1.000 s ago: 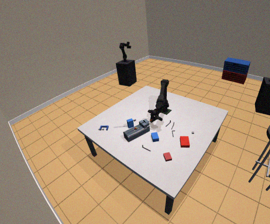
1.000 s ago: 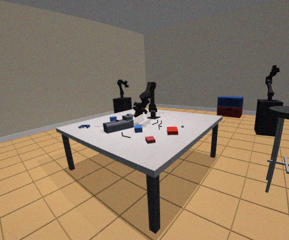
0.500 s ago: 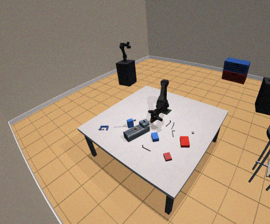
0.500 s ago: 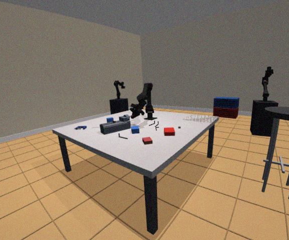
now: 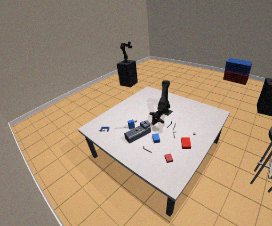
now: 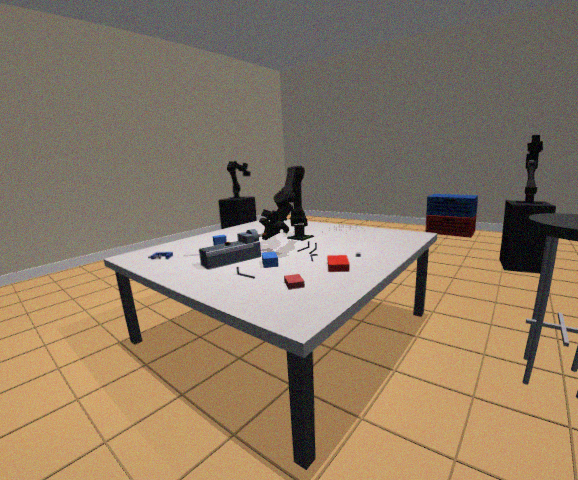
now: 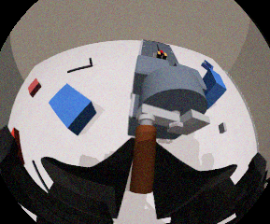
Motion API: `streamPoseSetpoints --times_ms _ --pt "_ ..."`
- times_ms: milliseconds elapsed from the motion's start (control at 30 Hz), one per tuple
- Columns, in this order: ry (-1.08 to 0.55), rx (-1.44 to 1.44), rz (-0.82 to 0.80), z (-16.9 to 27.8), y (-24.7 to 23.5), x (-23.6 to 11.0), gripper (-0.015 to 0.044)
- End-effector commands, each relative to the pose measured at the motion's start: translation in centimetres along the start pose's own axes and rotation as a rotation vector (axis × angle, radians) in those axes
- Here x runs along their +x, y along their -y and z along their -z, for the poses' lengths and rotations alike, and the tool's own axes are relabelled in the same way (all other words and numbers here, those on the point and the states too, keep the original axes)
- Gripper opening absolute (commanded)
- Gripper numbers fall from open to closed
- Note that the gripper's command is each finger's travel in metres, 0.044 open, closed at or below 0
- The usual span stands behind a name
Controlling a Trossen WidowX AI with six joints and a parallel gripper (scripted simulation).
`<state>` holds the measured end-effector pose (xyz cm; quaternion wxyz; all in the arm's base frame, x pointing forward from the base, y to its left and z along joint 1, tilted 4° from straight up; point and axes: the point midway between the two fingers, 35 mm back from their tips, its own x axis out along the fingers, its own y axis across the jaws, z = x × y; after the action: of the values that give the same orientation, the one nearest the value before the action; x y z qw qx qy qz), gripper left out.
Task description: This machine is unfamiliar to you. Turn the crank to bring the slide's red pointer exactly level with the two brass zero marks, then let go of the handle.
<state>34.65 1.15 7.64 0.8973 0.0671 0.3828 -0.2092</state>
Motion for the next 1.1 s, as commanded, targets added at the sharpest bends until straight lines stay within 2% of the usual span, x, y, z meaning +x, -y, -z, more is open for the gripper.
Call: streamPoseSetpoints --times_ms 0,1067 --pt "-0.012 -0.004 -0.003 0.7 -0.2 0.7 0.0" --pt "-0.012 -0.004 -0.002 2.0 0.5 2.0 0.0"
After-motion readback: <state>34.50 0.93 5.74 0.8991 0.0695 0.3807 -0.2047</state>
